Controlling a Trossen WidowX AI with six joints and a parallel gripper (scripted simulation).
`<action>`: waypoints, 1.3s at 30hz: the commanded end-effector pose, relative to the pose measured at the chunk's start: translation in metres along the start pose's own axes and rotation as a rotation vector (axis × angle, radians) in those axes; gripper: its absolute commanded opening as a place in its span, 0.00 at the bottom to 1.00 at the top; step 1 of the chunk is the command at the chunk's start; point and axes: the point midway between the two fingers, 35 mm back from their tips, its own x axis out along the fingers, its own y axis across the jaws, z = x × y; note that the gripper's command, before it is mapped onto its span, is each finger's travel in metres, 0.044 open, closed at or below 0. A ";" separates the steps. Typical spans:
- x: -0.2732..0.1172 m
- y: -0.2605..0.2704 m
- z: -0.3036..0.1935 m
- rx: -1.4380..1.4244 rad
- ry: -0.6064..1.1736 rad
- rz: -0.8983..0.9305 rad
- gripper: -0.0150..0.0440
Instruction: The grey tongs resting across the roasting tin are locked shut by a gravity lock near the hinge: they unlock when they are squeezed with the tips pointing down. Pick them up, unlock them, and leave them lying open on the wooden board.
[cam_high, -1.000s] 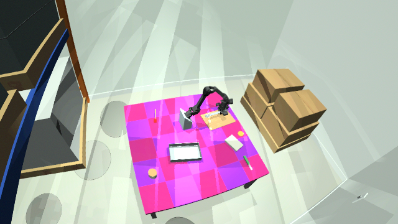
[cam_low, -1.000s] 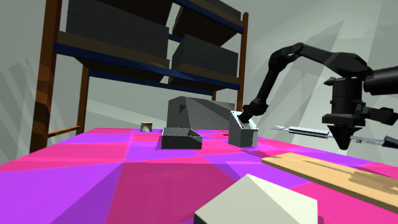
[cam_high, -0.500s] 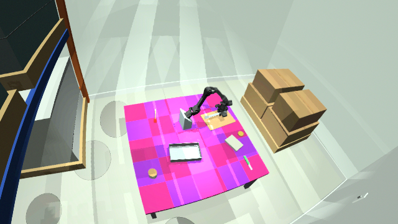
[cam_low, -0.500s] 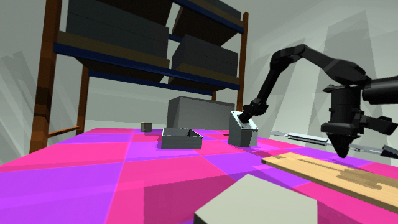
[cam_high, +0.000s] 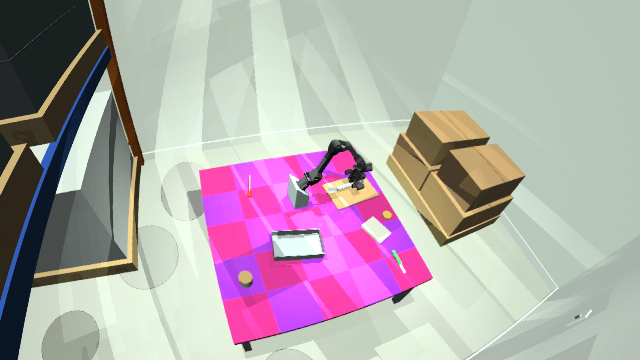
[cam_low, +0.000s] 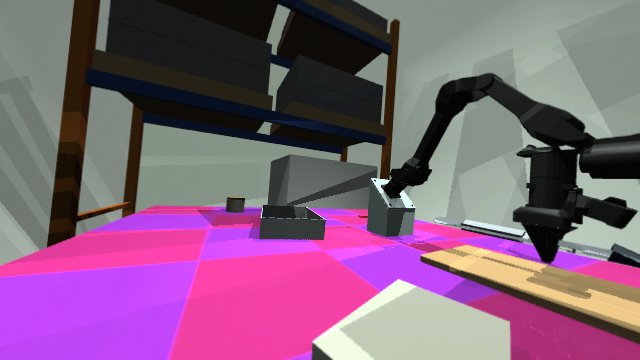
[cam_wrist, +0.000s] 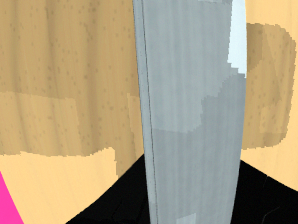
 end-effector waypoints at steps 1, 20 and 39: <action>0.000 0.000 0.000 0.000 0.000 0.000 0.13; 0.000 0.000 0.000 0.000 0.000 0.000 0.98; -0.064 -0.004 0.102 0.001 -0.028 -0.006 1.00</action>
